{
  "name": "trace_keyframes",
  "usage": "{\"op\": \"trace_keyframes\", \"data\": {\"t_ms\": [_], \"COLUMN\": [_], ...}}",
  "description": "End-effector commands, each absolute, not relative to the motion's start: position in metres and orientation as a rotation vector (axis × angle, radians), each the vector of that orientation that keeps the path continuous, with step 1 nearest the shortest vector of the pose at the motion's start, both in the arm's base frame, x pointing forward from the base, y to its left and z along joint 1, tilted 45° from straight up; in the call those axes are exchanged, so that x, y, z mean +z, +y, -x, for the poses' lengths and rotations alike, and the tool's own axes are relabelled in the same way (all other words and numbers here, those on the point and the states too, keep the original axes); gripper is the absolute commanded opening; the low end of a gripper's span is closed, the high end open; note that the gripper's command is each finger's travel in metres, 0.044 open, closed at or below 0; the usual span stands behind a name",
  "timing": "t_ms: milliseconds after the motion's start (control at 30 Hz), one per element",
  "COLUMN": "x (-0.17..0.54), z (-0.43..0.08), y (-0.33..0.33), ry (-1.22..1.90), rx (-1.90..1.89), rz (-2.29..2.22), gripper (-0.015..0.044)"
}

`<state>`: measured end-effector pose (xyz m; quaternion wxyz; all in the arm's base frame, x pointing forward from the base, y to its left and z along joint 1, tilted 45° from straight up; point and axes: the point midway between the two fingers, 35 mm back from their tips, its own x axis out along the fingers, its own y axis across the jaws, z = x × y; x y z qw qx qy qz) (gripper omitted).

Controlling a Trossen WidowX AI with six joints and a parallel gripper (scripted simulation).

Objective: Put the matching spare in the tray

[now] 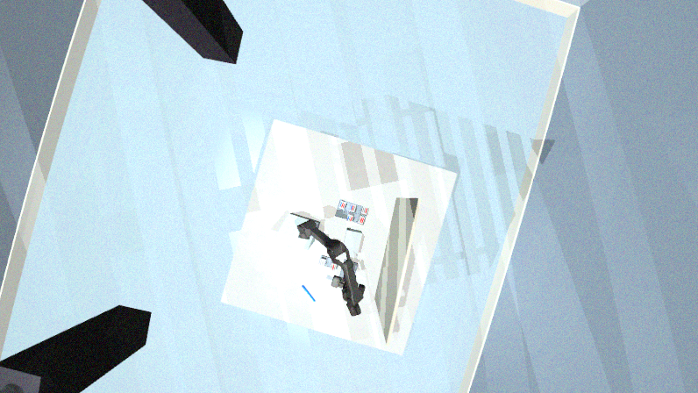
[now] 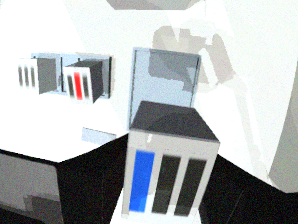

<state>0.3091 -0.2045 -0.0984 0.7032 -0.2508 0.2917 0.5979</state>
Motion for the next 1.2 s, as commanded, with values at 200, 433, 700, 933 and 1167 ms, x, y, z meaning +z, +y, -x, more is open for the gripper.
{"op": "trace_keyframes", "data": {"t_ms": [200, 433, 700, 933, 1167], "x": [-0.107, -0.114, -0.123, -0.130, -0.137], "z": [-0.314, -0.317, -0.319, -0.321, -0.323], "y": [-0.200, -0.194, -0.187, -0.181, -0.174], "ry": [0.650, 0.651, 0.651, 0.651, 0.651], "rx": [1.327, 1.327, 1.326, 1.326, 1.326], "rz": [0.574, 0.574, 0.575, 0.575, 0.575], "gripper": [0.0000, 0.0000, 0.0000, 0.0000, 0.0000]}}
